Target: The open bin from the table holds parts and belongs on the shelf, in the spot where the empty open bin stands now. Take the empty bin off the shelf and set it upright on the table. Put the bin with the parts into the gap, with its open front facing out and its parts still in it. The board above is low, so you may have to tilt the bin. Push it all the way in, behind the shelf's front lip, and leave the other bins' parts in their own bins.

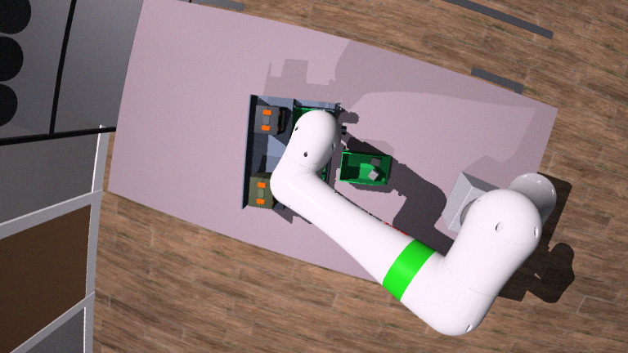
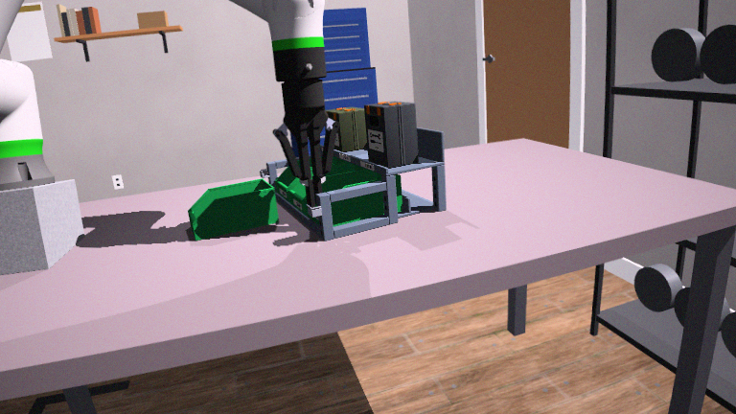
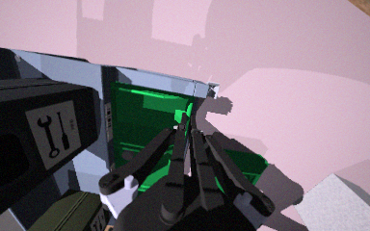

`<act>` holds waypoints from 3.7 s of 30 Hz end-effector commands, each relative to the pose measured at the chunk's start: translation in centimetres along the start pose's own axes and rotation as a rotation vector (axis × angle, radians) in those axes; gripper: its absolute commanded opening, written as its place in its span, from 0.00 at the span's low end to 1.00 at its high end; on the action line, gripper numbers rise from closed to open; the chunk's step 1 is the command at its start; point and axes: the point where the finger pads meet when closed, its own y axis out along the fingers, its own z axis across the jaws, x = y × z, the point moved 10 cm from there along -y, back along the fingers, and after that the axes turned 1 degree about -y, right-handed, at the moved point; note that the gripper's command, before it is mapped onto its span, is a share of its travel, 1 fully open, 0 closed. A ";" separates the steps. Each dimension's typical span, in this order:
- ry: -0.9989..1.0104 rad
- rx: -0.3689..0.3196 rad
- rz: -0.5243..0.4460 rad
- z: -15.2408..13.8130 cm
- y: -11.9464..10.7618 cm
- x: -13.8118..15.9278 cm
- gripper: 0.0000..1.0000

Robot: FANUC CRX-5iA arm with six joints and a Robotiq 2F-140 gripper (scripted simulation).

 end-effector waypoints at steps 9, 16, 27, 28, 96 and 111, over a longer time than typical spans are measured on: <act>0.000 -0.002 0.001 -0.1 -1.3 0.0 0.10; 0.000 -0.002 0.001 -0.1 -1.7 0.0 0.10; 0.000 -0.002 0.001 -0.1 -1.8 0.0 0.10; 0.000 -0.002 0.001 -0.1 -1.8 0.0 0.10; 0.000 -0.002 0.001 10.1 -1.8 0.1 0.10; 0.000 -0.002 0.001 13.5 -1.8 0.2 0.10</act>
